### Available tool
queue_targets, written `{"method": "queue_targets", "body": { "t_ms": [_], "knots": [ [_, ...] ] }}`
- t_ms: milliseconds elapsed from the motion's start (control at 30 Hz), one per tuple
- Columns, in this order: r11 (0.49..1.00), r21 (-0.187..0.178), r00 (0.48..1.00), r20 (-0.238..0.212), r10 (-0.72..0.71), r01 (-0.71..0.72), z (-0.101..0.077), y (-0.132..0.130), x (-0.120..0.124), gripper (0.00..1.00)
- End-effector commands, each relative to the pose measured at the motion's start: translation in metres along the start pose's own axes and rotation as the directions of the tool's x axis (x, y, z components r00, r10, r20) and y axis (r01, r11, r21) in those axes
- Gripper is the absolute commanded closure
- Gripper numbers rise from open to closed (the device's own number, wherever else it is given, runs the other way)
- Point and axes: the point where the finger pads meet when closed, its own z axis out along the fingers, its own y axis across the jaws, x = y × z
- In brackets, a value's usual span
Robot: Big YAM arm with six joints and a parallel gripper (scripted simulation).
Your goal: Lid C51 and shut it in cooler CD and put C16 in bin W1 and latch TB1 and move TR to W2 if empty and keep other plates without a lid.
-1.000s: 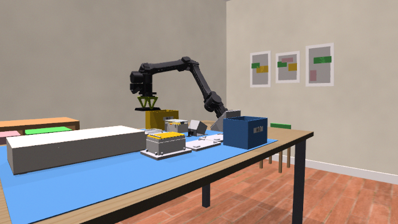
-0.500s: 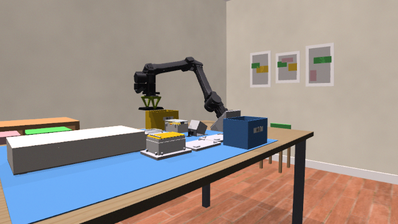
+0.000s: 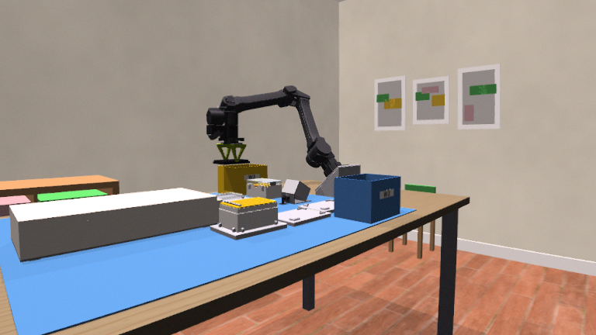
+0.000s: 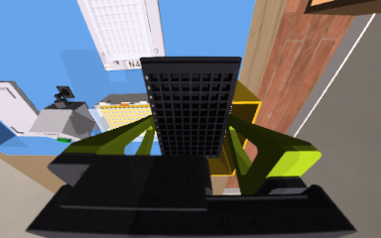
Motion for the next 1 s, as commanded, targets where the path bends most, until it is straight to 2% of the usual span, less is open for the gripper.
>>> {"method": "queue_targets", "body": {
  "t_ms": [0, 400, 500, 967],
  "knots": [
    [1.000, 0.001, 1.000, 0.017, 0.005, -0.005, -0.002, -0.007, 0.006, 1.00],
    [1.000, 0.001, 1.000, 0.009, -0.002, 0.002, -0.002, -0.016, 0.038, 1.00],
    [1.000, 0.001, 1.000, 0.018, -0.014, 0.014, -0.005, -0.014, 0.039, 1.00],
    [1.000, -0.002, 1.000, 0.000, -0.011, 0.011, -0.002, -0.029, 0.079, 1.00]
  ]
}}
